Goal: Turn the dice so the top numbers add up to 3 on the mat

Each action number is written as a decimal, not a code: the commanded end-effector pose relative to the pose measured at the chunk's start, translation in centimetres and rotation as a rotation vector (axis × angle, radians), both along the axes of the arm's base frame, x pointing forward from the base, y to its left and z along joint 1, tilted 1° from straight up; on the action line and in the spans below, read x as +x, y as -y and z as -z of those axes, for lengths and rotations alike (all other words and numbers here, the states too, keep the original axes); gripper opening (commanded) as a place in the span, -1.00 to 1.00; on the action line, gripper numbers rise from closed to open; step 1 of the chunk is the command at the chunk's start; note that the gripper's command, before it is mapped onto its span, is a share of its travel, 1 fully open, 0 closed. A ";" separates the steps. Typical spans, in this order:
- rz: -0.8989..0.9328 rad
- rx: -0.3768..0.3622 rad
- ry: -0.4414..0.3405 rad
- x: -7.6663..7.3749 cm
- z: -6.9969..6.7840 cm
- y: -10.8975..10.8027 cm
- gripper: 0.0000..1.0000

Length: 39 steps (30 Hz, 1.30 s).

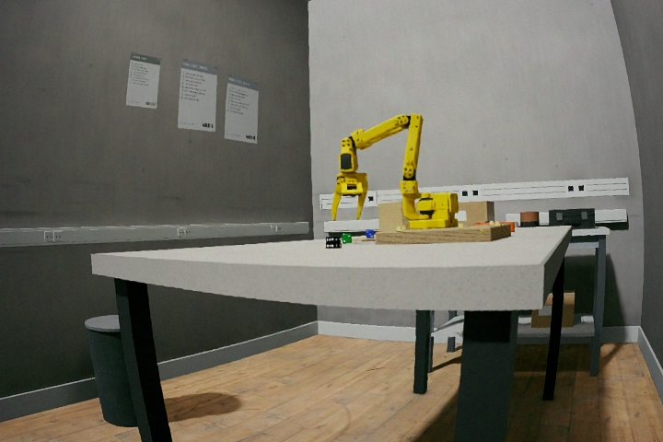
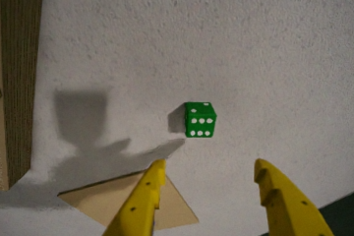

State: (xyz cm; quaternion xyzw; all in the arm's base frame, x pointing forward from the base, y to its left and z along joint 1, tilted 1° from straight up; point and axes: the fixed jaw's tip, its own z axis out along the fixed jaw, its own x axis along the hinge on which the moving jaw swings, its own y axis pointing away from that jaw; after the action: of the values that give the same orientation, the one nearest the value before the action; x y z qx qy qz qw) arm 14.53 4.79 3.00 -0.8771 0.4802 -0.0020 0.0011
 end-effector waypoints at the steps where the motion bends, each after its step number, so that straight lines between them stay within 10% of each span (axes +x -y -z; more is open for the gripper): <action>1: -0.014 -0.004 -0.017 -0.3 0.3 0.0 -0.44; 39: -0.014 -0.004 -0.017 -0.4 4.6 0.0 -0.44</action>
State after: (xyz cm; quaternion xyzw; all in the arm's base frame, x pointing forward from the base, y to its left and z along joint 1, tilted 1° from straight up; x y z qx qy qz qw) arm 14.42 4.78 -1.16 -0.8776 0.4794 0.0002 -0.0012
